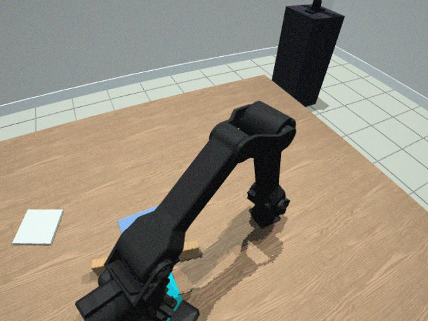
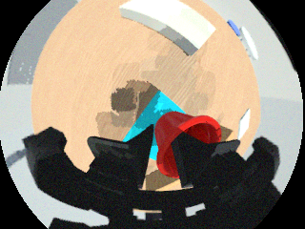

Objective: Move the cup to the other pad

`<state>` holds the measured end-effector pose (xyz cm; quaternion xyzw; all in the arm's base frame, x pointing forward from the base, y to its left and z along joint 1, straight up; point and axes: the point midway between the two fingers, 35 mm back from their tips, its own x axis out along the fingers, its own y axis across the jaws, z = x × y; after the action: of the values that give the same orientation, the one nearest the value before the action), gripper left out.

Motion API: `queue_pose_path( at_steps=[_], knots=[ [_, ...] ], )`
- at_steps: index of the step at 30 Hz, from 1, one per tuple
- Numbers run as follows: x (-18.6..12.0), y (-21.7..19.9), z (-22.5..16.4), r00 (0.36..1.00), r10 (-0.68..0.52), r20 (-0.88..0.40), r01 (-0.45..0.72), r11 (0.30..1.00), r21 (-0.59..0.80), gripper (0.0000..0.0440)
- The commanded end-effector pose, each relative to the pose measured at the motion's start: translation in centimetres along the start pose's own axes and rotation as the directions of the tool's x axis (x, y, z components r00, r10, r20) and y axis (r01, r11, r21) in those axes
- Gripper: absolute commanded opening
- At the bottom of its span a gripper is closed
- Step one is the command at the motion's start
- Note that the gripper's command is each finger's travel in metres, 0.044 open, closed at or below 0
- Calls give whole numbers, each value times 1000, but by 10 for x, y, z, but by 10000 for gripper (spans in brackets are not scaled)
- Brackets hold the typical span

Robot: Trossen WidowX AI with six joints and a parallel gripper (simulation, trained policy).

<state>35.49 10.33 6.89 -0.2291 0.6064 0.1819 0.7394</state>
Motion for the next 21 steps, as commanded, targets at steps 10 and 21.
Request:
queue_pose_path(
  at_steps=[10,21],
  knots=[
    [-25,1,-4,997,25,68,-26,1000,11,153],
    [-51,2,-7,990,33,135,-36,999,23,212]
  ],
)
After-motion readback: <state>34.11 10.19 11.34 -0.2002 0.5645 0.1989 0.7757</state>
